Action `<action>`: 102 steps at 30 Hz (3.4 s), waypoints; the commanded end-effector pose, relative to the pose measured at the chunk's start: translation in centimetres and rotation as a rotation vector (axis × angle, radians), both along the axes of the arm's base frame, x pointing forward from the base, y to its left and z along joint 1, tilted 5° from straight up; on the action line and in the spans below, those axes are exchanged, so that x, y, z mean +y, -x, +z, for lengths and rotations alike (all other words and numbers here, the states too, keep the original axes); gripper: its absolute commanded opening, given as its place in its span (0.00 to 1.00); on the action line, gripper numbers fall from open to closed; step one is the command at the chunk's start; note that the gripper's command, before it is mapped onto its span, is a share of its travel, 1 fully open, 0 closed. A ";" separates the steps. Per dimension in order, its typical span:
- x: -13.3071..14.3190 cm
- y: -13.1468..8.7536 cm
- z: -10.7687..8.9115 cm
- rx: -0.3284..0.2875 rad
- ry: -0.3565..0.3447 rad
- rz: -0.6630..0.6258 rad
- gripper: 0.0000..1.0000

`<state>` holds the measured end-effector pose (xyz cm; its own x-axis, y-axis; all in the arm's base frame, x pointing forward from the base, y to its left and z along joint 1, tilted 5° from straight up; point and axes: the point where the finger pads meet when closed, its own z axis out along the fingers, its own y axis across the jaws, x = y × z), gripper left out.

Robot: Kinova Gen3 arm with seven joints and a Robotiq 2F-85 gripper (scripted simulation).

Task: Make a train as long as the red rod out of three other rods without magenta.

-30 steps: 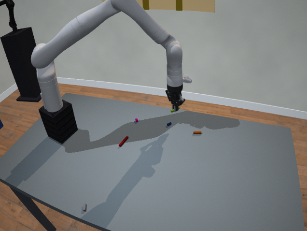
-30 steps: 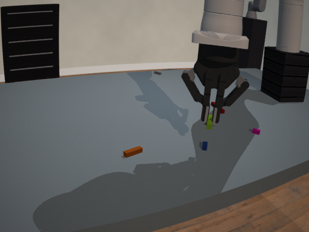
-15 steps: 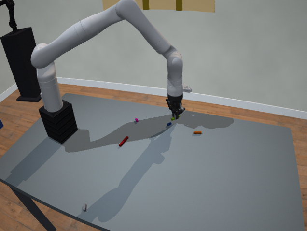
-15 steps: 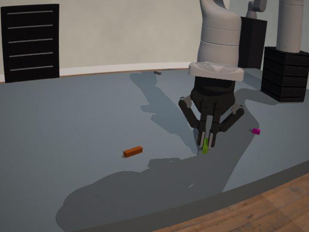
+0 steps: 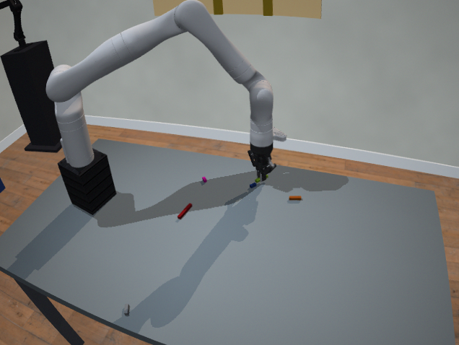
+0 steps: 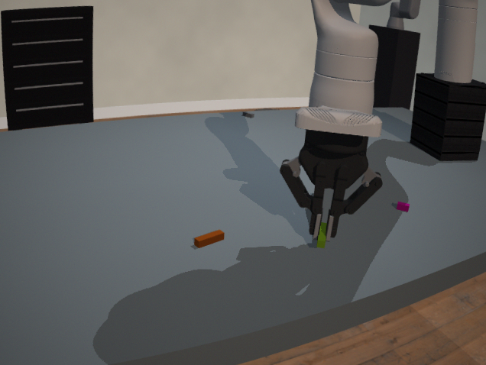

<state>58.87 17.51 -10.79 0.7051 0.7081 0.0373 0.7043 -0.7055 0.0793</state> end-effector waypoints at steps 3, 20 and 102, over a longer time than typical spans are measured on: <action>0.0 -0.1 0.1 -0.002 -0.001 0.000 0.05; 0.0 -0.1 0.1 -0.002 -0.001 0.000 0.05; 0.1 -0.2 -1.0 -0.002 -0.001 0.002 0.05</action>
